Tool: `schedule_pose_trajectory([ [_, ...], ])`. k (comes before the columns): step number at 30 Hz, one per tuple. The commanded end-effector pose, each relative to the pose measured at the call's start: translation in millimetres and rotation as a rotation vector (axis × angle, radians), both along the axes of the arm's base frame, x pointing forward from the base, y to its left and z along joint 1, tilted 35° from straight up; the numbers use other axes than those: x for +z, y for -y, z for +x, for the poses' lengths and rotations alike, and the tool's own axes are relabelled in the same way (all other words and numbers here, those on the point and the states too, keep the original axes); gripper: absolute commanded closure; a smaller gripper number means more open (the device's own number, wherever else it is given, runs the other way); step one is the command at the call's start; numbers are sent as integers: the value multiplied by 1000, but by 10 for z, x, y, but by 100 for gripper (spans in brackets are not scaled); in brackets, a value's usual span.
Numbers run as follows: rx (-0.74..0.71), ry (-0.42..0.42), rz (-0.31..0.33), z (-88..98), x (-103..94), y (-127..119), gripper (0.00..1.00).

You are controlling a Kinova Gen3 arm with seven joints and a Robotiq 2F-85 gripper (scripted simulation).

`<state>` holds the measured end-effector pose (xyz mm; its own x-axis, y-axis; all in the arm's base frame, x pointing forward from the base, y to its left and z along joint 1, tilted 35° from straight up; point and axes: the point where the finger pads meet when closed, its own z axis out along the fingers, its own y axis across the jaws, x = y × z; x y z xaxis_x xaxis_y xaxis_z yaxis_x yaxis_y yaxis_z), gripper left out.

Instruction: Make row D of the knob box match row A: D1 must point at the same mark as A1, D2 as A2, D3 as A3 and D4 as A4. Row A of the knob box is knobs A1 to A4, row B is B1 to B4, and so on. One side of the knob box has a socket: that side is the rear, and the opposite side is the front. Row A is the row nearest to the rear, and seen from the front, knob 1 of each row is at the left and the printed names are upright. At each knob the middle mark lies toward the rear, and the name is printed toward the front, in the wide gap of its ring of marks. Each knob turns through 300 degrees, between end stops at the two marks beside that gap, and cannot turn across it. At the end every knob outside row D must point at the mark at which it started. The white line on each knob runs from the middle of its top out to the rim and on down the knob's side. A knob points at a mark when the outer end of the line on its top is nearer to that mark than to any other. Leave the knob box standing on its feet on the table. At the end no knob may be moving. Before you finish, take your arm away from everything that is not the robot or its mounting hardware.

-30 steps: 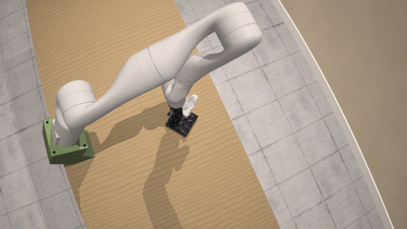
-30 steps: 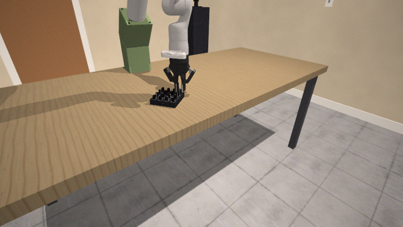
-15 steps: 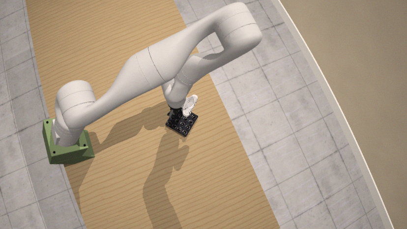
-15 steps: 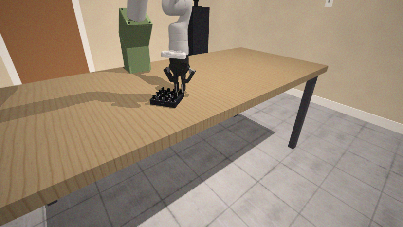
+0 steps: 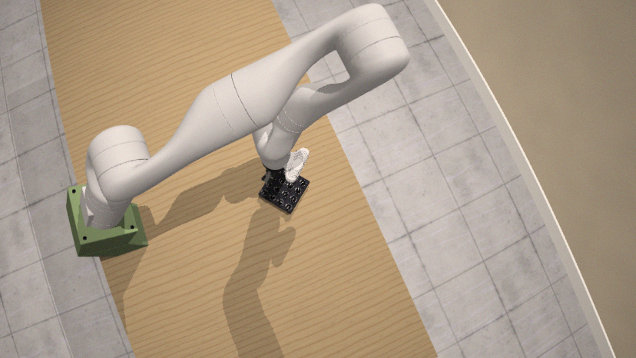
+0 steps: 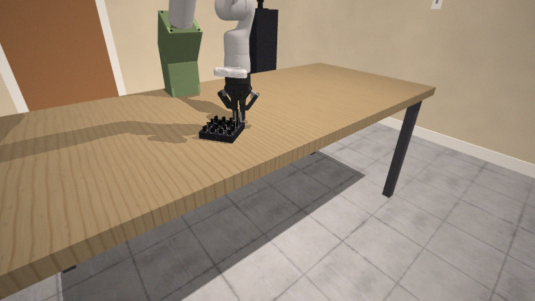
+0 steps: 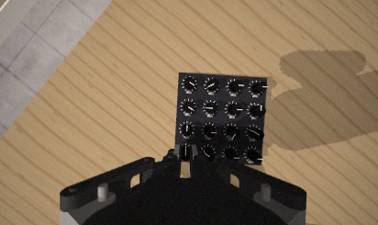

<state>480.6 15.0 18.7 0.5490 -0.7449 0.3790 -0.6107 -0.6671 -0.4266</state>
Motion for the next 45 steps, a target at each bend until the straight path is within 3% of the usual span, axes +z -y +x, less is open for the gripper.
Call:
schedule_pose_trajectory([
  [1,0,1,0,1,4,0,92],
  [34,-10,1,7,1,4,0,92],
  [45,-70,1,48,1,5,0,92],
])
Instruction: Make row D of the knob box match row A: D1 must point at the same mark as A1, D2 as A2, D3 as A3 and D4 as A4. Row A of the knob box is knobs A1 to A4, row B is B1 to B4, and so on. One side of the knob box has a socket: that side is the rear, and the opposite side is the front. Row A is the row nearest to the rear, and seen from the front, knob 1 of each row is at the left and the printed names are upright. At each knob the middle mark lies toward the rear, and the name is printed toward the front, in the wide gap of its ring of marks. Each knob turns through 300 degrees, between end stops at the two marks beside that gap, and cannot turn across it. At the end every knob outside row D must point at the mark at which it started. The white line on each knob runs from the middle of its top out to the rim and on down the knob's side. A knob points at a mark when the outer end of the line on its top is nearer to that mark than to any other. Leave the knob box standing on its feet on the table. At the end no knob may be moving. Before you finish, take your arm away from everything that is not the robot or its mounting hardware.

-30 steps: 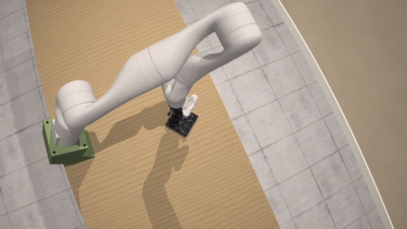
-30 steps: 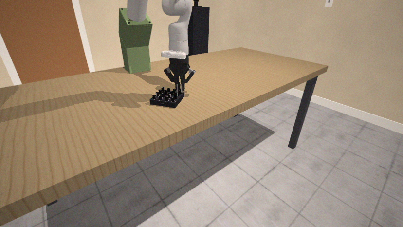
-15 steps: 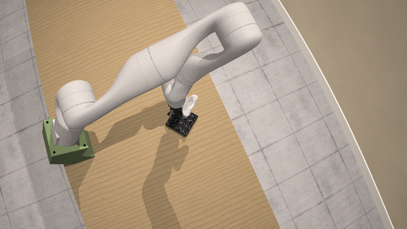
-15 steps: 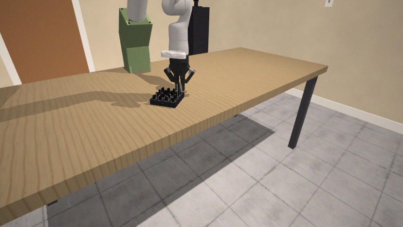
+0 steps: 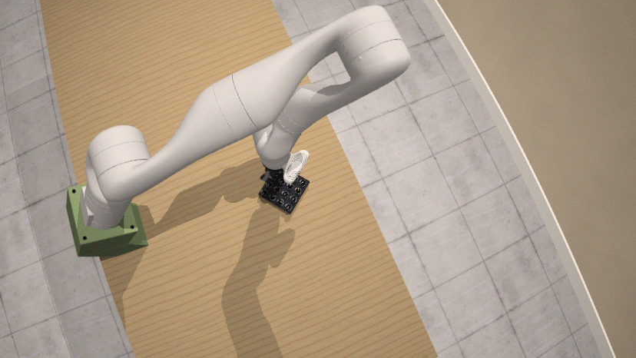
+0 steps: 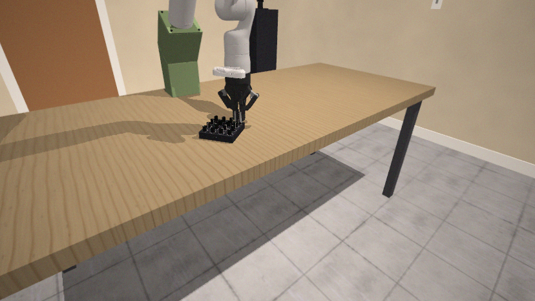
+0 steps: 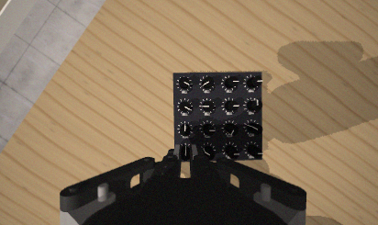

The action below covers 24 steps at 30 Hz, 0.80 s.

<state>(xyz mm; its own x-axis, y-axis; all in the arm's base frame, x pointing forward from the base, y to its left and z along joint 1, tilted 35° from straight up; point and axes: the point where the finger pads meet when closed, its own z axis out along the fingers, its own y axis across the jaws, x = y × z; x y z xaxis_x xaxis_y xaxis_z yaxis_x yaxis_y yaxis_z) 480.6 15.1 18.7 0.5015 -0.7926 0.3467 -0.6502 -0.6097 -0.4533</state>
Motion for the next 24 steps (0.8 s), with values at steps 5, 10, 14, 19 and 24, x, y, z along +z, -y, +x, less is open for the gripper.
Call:
schedule_pose_trajectory([
  [5,-46,1,33,1,5,1,92],
  [10,-95,0,67,1,5,1,92],
  [14,-152,0,107,1,5,1,92],
  [19,-235,0,165,1,5,1,92],
  [24,-291,0,203,1,5,1,92],
])
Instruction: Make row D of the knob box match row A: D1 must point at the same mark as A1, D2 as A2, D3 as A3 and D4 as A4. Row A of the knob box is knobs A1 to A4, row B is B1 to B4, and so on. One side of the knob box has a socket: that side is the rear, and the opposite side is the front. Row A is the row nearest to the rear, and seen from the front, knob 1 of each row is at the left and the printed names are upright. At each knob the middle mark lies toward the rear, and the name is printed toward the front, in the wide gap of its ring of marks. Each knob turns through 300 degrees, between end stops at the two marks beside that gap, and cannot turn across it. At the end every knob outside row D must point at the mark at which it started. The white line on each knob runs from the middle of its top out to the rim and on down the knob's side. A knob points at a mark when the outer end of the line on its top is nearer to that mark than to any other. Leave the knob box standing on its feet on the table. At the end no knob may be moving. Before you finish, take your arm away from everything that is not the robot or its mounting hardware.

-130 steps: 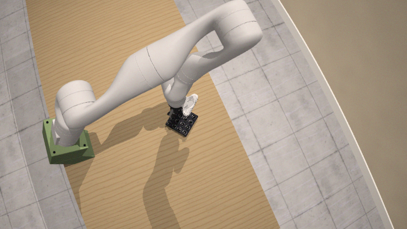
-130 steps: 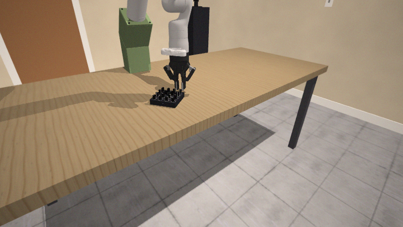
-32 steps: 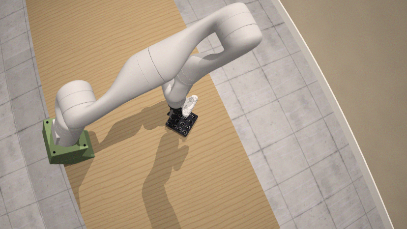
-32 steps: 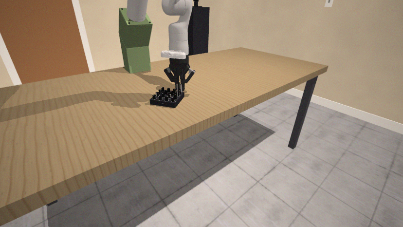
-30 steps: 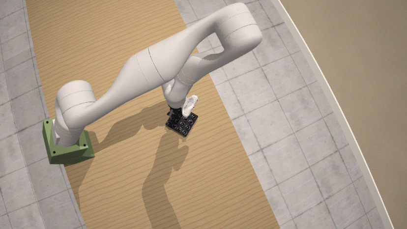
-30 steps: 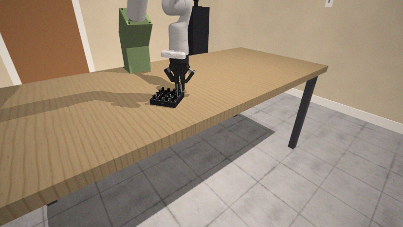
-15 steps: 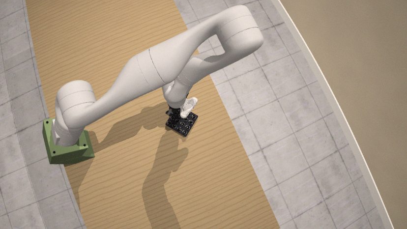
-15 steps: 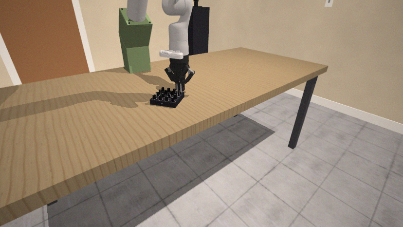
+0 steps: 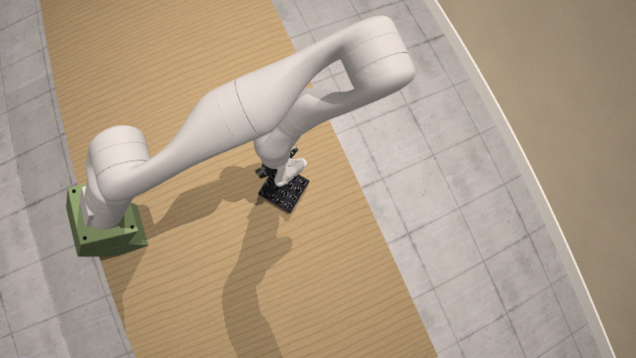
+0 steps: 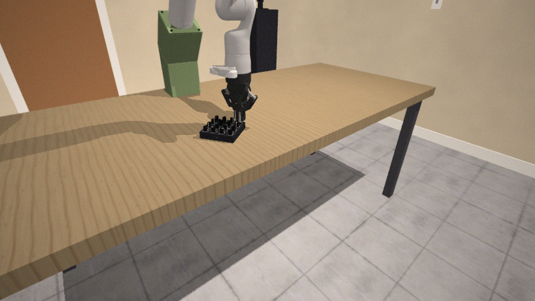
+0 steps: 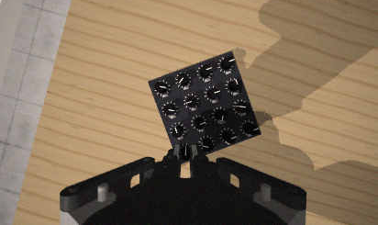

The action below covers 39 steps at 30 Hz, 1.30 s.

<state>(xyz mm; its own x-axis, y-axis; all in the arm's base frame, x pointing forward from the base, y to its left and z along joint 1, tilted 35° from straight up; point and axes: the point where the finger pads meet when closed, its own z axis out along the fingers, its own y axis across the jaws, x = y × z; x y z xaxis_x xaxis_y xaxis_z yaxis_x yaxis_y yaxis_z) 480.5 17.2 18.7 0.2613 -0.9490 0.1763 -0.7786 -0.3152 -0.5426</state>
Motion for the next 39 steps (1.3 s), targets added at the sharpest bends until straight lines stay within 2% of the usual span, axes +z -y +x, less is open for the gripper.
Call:
schedule_pose_trajectory([
  [1,-36,1,23,2,4,23,92],
  [14,-313,0,215,2,5,23,92],
  [16,-313,0,215,2,5,23,92],
  [31,-636,-2,440,2,5,23,92],
  [33,-636,-2,440,2,5,23,92],
  [39,-748,-2,518,2,5,23,92],
])
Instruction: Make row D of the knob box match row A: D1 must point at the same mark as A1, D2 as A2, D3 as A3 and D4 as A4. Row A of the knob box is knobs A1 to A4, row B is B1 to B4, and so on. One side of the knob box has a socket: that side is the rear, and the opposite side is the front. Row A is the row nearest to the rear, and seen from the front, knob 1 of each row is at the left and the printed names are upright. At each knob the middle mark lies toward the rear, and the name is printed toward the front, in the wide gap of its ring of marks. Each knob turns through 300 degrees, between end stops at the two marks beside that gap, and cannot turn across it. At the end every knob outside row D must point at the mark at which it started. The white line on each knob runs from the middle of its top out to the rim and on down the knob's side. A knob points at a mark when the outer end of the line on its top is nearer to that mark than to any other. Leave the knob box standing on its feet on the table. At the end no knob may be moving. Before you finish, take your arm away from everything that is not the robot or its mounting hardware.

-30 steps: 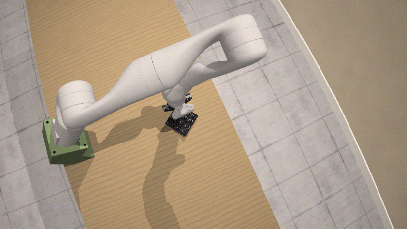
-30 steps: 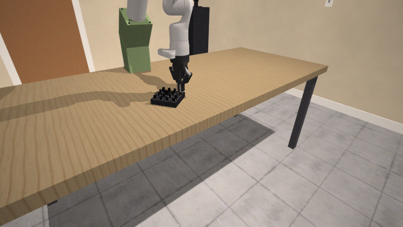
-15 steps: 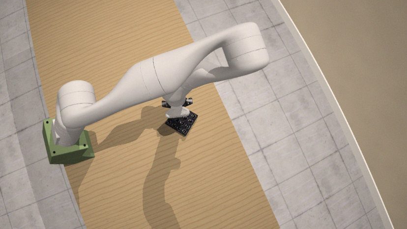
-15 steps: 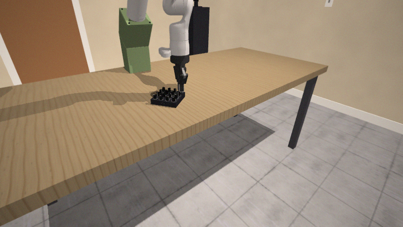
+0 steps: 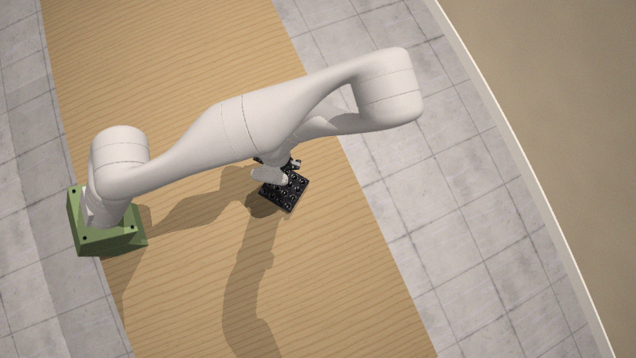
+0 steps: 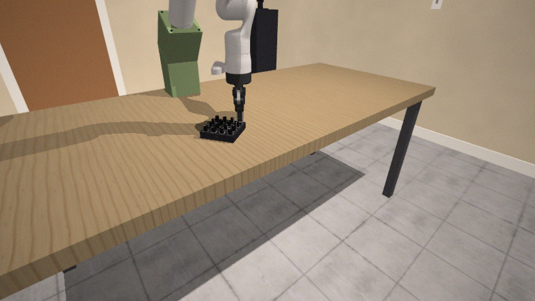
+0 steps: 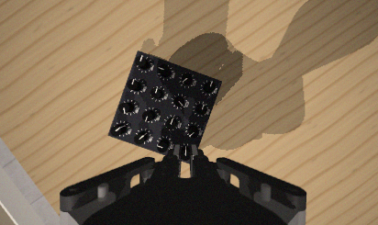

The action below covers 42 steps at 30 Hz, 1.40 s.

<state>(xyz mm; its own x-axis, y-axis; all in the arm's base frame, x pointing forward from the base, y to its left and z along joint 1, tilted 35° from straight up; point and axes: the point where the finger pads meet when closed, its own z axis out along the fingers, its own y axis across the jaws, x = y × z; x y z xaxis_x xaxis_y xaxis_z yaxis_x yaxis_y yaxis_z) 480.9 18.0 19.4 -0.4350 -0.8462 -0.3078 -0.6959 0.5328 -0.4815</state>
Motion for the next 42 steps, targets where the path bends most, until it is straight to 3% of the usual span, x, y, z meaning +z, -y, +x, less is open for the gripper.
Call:
schedule_pose_trajectory([
  [1,-41,0,26,-2,-3,31,92],
  [9,-159,-1,108,-2,-3,31,92],
  [22,-261,-1,179,-2,-3,31,92],
  [42,-301,-1,207,-2,-3,31,92],
])
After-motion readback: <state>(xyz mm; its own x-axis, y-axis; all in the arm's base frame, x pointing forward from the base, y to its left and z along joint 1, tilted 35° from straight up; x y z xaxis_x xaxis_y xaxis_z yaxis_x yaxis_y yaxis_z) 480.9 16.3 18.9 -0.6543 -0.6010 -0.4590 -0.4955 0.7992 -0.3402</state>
